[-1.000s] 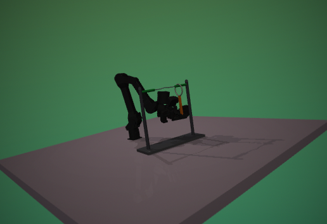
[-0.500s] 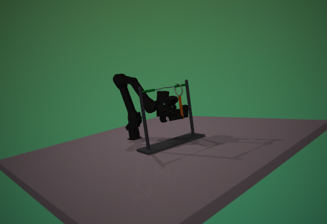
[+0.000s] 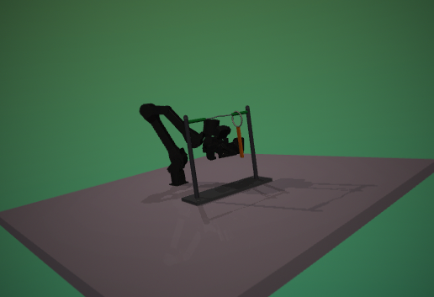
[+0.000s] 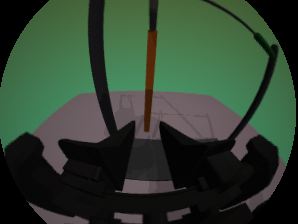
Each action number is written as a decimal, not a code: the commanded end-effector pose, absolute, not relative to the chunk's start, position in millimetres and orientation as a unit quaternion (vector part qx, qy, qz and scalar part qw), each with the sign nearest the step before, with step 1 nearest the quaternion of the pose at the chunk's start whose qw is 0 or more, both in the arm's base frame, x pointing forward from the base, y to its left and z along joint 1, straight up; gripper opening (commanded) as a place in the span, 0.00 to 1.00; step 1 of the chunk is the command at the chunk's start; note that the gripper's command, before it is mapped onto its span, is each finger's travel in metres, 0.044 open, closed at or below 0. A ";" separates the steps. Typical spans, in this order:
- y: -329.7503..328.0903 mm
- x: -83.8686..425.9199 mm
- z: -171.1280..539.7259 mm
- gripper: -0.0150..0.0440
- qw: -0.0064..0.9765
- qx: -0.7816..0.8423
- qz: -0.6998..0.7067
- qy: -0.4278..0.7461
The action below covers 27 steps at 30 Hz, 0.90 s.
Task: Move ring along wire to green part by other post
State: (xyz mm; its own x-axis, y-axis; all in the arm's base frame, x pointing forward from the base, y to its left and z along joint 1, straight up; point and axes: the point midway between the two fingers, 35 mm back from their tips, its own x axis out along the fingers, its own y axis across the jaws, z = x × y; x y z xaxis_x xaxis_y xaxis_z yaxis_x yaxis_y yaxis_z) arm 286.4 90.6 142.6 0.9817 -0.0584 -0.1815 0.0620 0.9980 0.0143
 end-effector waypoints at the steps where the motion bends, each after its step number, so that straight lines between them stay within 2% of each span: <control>1: 89.3 278.7 142.7 0.53 0.995 0.011 -0.033 0.091; 19: 89.3 278.3 142.7 0.53 0.995 0.011 -0.033 0.091; 27: 91.7 233.8 151.2 0.88 0.995 0.010 -0.030 0.092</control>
